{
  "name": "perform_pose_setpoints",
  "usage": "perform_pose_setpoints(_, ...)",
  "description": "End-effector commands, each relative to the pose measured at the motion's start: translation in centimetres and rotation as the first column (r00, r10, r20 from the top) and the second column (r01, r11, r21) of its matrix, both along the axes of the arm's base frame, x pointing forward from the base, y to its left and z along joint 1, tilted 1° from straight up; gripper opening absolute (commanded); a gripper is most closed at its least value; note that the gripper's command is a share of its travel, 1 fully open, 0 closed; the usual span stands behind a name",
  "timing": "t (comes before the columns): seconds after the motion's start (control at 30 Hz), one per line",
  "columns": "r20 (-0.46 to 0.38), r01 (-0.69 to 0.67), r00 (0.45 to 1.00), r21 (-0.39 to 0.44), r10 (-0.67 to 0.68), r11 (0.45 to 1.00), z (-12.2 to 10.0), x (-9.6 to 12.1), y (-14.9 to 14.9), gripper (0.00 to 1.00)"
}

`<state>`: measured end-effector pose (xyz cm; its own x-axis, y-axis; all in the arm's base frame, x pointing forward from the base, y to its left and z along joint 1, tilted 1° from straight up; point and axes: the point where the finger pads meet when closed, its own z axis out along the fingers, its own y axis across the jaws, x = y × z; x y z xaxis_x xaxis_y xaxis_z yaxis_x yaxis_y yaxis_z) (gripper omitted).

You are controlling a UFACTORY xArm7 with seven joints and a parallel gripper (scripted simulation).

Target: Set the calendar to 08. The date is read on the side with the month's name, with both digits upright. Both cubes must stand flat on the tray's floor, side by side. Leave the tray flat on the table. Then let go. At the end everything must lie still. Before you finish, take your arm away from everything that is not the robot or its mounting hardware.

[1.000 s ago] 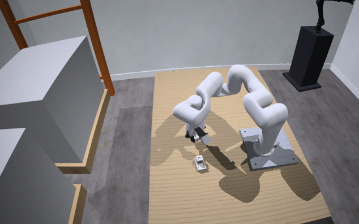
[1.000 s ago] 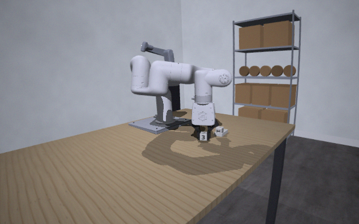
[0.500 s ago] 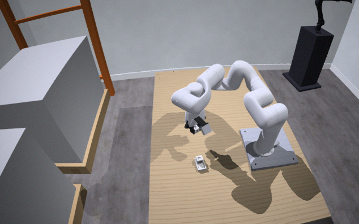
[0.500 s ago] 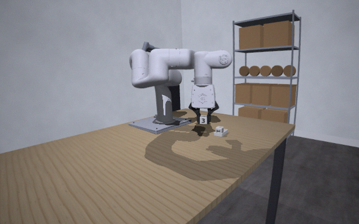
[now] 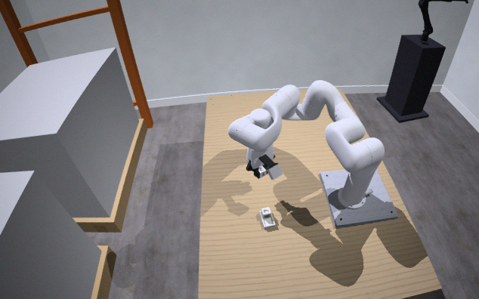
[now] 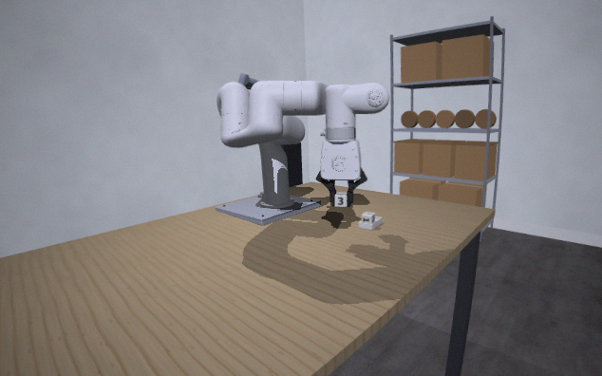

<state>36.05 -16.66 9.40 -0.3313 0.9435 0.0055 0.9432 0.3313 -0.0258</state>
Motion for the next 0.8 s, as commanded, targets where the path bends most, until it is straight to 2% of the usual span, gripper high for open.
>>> perform_pose_setpoints(0.0, 0.002, 0.036, 0.999, -0.002, -0.036, 0.999, 0.13, 0.06, 0.02, 0.29)
perform_pose_setpoints(0.13, 0.001, 0.076, 0.997, -0.003, -0.076, 0.997, 0.11, 0.04, 0.05, 0.29)
perform_pose_setpoints(0.23, -0.002, 0.164, 0.987, -0.005, -0.164, 0.987, 0.07, 0.01, 0.12, 0.29)
perform_pose_setpoints(0.37, -0.005, 0.321, 0.947, -0.01, -0.321, 0.947, 0.01, -0.05, 0.22, 0.29)
perform_pose_setpoints(0.47, -0.006, 0.384, 0.923, -0.013, -0.384, 0.923, -0.02, -0.07, 0.27, 0.29)
perform_pose_setpoints(0.63, -0.007, 0.548, 0.836, -0.02, -0.548, 0.836, -0.08, -0.14, 0.36, 0.29)
perform_pose_setpoints(0.7, -0.007, 0.548, 0.836, -0.02, -0.548, 0.836, -0.08, -0.14, 0.36, 0.29)
perform_pose_setpoints(0.77, -0.007, 0.65, 0.759, -0.026, -0.651, 0.759, -0.12, -0.18, 0.42, 0.29)
